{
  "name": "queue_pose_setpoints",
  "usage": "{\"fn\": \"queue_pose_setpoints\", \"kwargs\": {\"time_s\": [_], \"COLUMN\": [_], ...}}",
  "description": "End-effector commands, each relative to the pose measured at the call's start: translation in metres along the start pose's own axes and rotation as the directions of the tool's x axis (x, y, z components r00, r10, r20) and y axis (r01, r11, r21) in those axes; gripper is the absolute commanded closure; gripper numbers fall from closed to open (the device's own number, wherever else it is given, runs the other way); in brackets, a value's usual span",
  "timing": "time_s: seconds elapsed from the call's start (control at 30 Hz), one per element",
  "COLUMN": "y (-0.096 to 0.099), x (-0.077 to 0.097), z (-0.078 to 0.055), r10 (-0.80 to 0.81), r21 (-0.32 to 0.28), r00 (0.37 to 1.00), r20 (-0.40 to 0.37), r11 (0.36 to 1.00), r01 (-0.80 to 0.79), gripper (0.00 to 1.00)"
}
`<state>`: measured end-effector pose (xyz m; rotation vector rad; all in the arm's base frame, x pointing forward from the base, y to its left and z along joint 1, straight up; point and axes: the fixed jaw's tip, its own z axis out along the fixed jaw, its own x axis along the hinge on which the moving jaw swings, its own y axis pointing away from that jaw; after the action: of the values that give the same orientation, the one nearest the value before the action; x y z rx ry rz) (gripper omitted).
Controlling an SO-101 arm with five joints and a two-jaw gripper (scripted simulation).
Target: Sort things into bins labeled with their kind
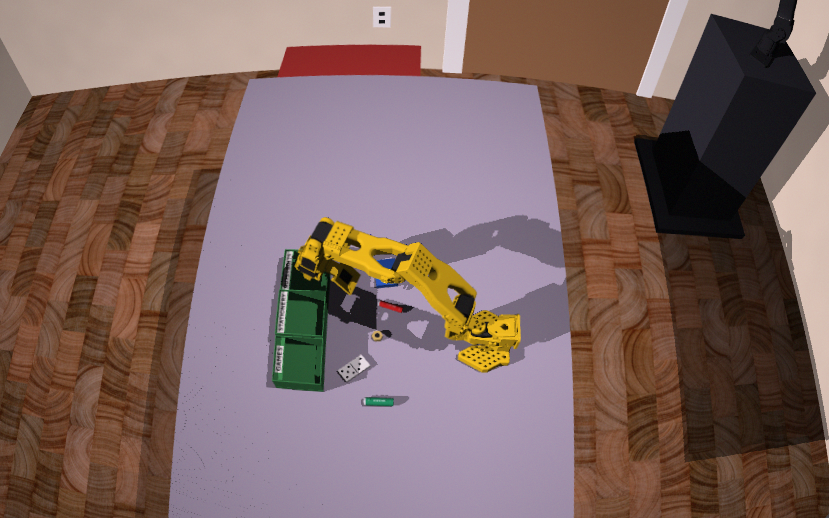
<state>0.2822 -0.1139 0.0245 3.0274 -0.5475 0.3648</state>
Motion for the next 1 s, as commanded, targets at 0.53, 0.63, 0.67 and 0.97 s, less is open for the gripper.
{"fn": "queue_pose_setpoints", "kwargs": {"time_s": [0.53,0.63,0.67,0.97], "y": [0.0033,0.0033,0.0033,0.0033], "x": [0.0127,0.0127,0.0127,0.0127], "z": [-0.0179,-0.0179,-0.0179,-0.0179], "r10": [0.005,0.005,0.005,0.005], "r21": [-0.002,-0.002,-0.002,-0.002], "r00": [0.996,0.996,0.996,0.996], "r20": [-0.084,-0.084,-0.084,-0.084], "r11": [1.0,1.0,1.0,1.0], "r01": [-0.005,-0.005,-0.005,-0.005], "gripper": [0.9,0.87,0.86,0.83]}}
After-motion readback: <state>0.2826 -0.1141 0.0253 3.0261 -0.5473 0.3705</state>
